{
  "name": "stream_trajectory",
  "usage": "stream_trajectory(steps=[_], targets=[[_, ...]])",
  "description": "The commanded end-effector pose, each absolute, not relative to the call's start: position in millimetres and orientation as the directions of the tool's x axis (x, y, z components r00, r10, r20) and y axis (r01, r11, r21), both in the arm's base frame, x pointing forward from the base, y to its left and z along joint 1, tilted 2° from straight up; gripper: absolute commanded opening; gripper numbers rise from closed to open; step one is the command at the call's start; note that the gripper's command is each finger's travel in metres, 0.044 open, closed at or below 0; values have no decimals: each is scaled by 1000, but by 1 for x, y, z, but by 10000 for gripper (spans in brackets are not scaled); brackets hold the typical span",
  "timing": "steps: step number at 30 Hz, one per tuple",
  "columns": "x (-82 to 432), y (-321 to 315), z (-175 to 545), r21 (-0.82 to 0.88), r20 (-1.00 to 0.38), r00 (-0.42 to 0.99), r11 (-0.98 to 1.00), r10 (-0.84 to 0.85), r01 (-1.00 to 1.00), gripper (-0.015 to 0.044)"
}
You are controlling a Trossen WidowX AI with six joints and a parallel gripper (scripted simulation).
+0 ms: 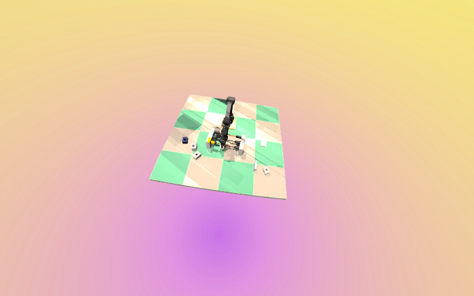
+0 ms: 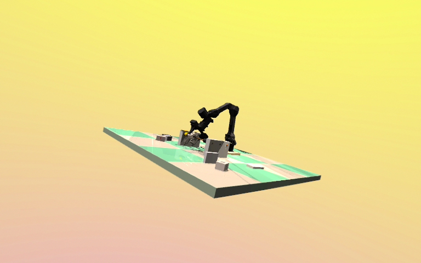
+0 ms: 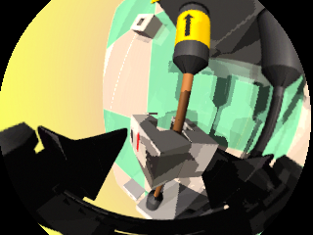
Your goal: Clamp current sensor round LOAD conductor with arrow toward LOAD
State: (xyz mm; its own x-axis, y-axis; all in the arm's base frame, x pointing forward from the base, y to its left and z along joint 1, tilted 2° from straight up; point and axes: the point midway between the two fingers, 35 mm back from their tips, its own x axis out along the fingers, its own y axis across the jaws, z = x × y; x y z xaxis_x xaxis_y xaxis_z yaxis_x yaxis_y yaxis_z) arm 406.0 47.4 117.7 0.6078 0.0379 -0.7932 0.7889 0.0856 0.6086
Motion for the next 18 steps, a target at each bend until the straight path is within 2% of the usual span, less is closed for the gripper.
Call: stream_trajectory(steps=[1, 16, 18], targets=[[409, 48, 118, 617, -787, 616, 85, 39, 782, 373], [409, 48, 118, 617, -787, 616, 85, 39, 782, 273], [409, 48, 118, 617, -787, 616, 85, 39, 782, 221]])
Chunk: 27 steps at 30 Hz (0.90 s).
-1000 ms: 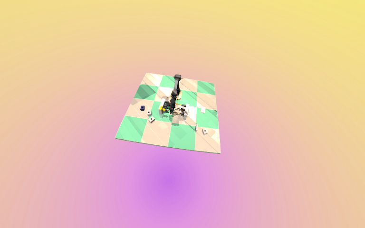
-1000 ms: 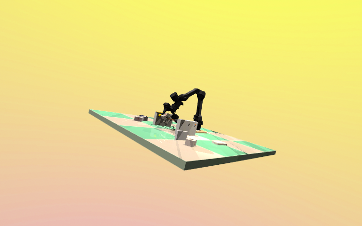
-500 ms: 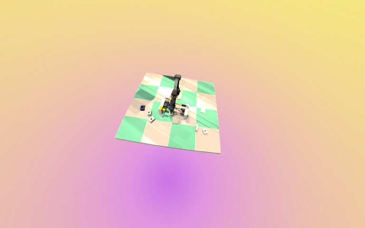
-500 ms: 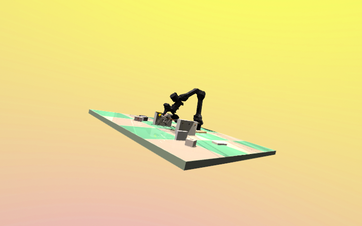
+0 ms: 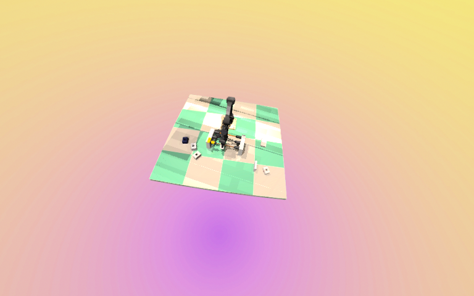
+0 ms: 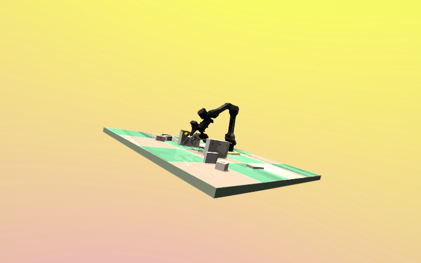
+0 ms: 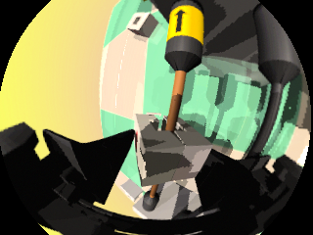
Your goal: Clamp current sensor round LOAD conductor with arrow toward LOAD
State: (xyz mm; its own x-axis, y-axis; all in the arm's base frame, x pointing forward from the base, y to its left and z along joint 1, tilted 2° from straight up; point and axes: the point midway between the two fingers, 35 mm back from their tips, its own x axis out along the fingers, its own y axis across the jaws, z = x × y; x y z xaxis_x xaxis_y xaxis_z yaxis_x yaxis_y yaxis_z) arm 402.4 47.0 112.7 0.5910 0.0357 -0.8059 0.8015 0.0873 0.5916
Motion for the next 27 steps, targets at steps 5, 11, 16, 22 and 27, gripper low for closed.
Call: stream_trajectory(steps=[5, 11, 16, 22, 27], targets=[[409, 48, 118, 617, -787, 616, 85, 39, 782, 90], [409, 48, 118, 617, -787, 616, 85, 39, 782, 0], [409, 48, 118, 617, -787, 616, 85, 39, 782, 0], [409, 48, 118, 617, -787, 616, 85, 39, 782, 0], [409, 48, 118, 617, -787, 616, 85, 39, 782, 0]])
